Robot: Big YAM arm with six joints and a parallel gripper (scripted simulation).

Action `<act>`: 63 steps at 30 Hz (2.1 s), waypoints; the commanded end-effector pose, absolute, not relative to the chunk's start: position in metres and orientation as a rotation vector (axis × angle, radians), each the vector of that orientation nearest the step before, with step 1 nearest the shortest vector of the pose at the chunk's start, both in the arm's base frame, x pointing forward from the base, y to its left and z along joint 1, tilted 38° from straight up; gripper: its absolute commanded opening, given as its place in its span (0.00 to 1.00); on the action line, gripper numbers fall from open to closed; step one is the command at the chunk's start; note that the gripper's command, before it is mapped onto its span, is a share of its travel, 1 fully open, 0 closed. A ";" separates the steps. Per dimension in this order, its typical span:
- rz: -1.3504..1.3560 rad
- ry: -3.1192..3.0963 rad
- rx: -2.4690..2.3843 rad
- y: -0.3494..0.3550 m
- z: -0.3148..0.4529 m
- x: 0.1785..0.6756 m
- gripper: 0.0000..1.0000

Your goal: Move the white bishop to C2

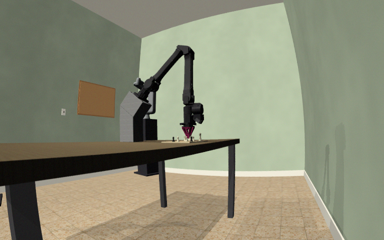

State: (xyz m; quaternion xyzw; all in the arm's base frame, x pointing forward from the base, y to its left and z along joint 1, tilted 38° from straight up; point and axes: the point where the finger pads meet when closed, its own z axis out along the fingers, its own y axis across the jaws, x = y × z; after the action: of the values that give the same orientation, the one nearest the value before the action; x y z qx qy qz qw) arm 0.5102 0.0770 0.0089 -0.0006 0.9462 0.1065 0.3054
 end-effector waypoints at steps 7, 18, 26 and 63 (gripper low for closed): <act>0.290 2.457 -0.002 0.083 0.028 0.517 0.00; 0.290 2.460 -0.003 0.083 0.027 0.516 0.00; 0.290 2.460 -0.003 0.083 0.027 0.516 0.00; 0.290 2.467 -0.002 0.082 0.024 0.512 0.00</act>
State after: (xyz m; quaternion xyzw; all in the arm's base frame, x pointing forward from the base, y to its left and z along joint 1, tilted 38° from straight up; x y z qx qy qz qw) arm 0.5111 0.0772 0.0096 -0.0008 0.9455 0.1066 0.3076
